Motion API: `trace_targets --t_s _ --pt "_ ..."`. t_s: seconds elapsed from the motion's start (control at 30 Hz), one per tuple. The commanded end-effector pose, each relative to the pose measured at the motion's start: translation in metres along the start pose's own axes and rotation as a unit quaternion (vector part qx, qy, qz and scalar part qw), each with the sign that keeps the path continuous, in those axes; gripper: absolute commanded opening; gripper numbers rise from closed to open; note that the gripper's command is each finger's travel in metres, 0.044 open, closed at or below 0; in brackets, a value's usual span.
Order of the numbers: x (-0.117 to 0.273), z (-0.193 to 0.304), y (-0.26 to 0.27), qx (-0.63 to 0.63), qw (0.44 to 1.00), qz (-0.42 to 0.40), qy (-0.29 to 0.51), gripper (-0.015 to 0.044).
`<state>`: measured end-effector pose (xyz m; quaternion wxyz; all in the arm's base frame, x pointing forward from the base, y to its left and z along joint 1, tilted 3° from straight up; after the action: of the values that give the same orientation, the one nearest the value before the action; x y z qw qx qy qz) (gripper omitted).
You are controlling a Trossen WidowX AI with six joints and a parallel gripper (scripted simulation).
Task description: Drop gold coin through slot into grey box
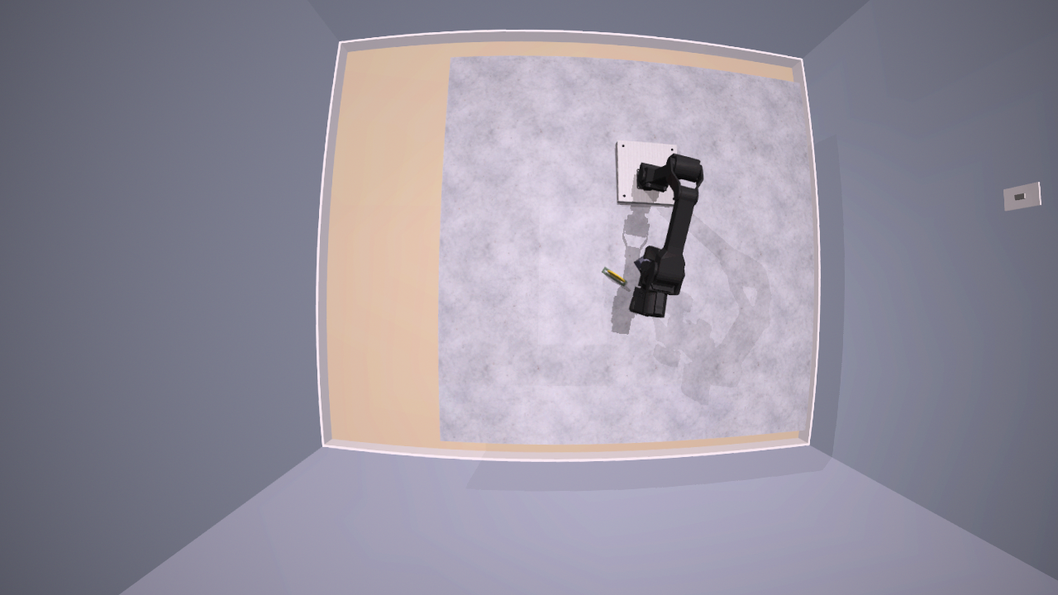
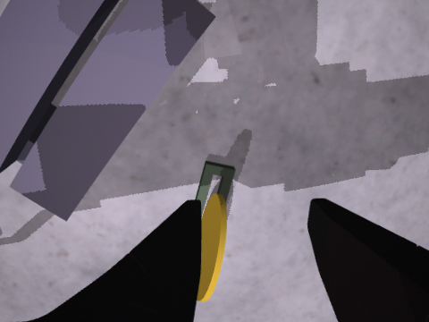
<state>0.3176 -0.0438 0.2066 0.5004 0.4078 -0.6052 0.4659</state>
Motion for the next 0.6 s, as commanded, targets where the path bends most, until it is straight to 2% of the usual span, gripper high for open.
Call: trace_targets --t_s 0.0,0.23,0.37,0.57 --pt "0.016 0.047 -0.003 -0.109 0.993 -0.037 0.023 0.0161" --pt "0.018 0.060 -0.001 -0.130 0.990 -0.045 0.027 0.0161" --pt "-0.013 0.062 0.002 -0.130 0.990 -0.045 0.027 0.0161" --pt "-0.025 0.062 0.004 -0.130 0.990 -0.045 0.027 0.0161"
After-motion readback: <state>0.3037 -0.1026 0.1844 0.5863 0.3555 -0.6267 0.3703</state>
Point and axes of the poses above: the point midway between the two fingers, 35 mm back from their tips, its own x axis back along the fingers, its own y axis across the jaws, z = x × y, the point moved 7 cm from there along x, back along the fingers, and after that the axes turned 3 degrees about x, right-handed, at the moved point
